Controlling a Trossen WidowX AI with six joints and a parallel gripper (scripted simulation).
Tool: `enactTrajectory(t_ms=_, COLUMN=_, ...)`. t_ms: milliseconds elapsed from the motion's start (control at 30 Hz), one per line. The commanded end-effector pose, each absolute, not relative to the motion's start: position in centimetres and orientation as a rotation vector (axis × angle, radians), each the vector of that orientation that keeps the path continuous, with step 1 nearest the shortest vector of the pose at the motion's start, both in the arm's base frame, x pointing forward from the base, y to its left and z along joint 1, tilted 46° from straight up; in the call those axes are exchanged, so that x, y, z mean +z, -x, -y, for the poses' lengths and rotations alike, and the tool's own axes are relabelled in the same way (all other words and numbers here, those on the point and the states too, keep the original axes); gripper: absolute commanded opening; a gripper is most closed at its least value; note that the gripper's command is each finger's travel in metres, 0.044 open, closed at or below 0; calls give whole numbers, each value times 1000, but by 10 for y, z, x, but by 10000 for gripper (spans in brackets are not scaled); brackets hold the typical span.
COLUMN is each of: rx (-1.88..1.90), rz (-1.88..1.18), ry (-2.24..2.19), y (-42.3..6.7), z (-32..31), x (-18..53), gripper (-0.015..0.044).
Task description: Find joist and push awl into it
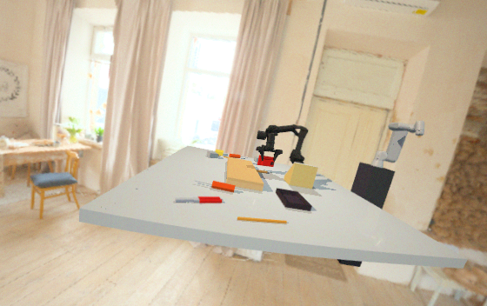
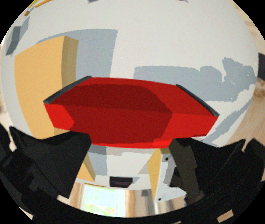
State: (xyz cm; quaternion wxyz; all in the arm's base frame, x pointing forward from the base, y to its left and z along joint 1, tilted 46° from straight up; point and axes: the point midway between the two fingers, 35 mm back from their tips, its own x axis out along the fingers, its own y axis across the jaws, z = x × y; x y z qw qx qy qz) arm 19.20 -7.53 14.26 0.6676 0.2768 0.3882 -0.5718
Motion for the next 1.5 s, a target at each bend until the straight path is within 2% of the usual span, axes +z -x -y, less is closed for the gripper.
enactTrajectory(t_ms=0, rx=-1277, rz=-894, ry=-644, y=-194, z=75, x=145, gripper=0)
enactTrajectory(t_ms=1467, rx=-1201, rz=-1102, ry=-820, y=-195, z=81, x=150, gripper=0)
